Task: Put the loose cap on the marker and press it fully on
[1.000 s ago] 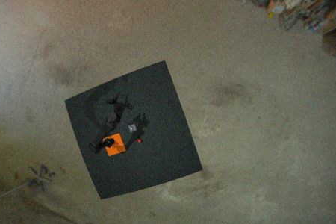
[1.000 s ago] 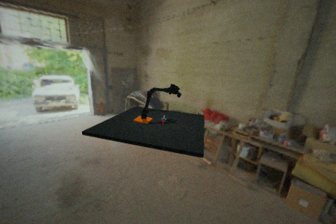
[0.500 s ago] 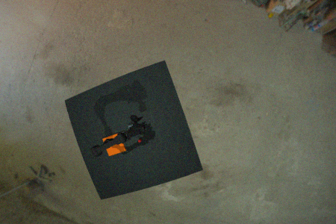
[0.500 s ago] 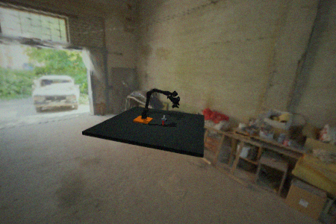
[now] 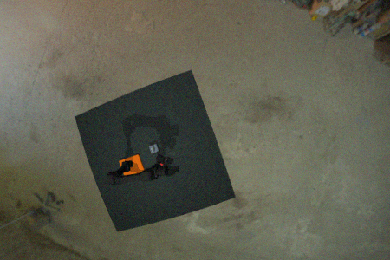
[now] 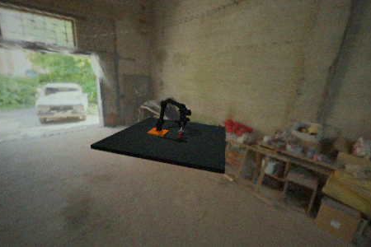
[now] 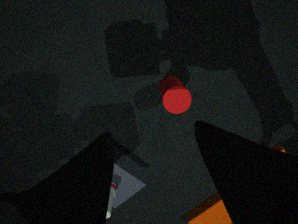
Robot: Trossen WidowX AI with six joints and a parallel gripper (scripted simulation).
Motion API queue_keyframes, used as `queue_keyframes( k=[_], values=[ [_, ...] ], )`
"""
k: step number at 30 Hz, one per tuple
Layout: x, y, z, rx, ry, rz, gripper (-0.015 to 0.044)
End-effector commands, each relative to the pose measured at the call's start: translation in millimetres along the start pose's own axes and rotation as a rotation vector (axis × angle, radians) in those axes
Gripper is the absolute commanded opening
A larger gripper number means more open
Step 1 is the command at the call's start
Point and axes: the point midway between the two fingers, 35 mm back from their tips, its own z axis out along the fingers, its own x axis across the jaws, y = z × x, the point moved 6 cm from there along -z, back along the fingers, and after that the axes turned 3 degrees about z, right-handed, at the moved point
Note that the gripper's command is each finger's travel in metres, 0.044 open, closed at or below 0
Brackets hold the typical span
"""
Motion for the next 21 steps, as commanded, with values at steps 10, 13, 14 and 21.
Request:
queue_keyframes(
  k=[10, 13, 14, 21],
  values=[
    [-19.5, -3.4, 37.7, 0.04, -0.061, 0.04, 0.0242],
    [-20.0, -3.2, 42.5, 0.04, -0.061, 0.04, 0.0242],
    [-20.7, -3.1, 47.9, 0.04, -0.061, 0.04, 0.0242],
    [-21.5, -2.9, 56.7, 0.04, -0.061, 0.04, 0.0242]
  ],
)
